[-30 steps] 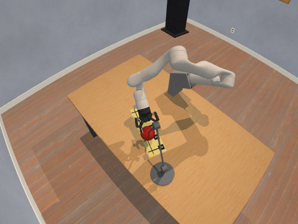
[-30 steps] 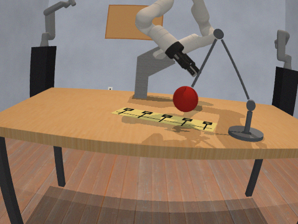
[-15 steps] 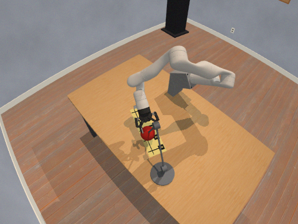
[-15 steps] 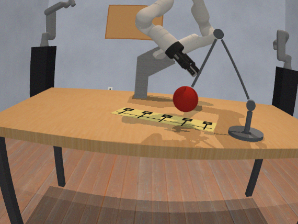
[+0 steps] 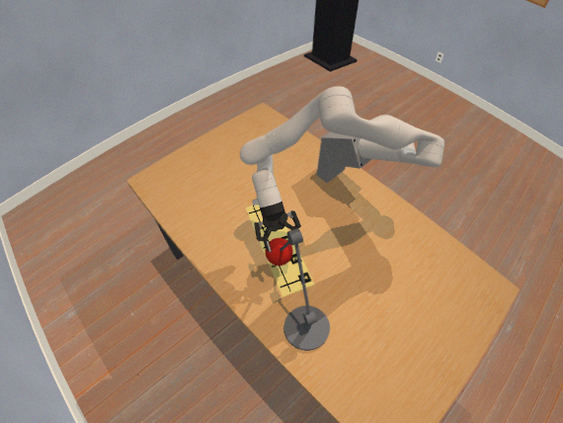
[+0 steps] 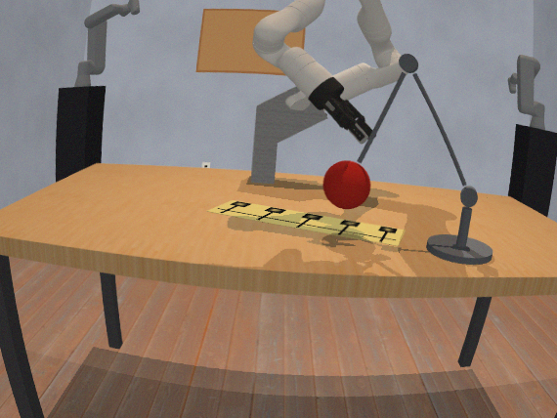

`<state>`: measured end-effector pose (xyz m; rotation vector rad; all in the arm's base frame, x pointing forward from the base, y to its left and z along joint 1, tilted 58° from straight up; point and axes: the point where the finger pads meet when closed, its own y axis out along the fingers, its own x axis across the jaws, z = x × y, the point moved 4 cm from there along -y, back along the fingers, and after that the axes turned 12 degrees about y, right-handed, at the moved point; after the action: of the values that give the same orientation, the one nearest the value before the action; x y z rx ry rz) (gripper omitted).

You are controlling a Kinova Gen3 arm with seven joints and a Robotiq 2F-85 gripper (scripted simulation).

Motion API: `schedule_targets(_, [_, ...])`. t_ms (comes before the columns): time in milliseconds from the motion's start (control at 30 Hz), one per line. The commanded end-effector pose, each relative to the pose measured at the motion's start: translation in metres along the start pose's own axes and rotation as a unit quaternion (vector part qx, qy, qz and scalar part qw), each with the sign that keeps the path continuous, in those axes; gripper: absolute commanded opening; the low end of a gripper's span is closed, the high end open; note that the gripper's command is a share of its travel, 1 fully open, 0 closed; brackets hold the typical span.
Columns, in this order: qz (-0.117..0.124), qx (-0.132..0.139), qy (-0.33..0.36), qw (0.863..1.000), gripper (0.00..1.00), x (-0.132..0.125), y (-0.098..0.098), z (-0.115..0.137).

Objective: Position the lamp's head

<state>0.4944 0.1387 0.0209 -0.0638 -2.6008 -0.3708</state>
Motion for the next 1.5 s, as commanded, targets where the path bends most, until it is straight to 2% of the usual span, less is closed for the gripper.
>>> schedule_targets(0, [0.001, 0.0, -0.001, 1.0, 1.0, 0.0, -0.001, -0.001])
schedule_targets(867, [0.001, 0.0, -0.001, 1.0, 1.0, 0.0, -0.001, -0.001])
schedule_targets(1367, [0.001, 0.0, -0.001, 1.0, 1.0, 0.0, -0.066, -0.001])
schedule_targets(1467, [0.001, 0.0, -0.001, 1.0, 1.0, 0.0, -0.069, -0.001])
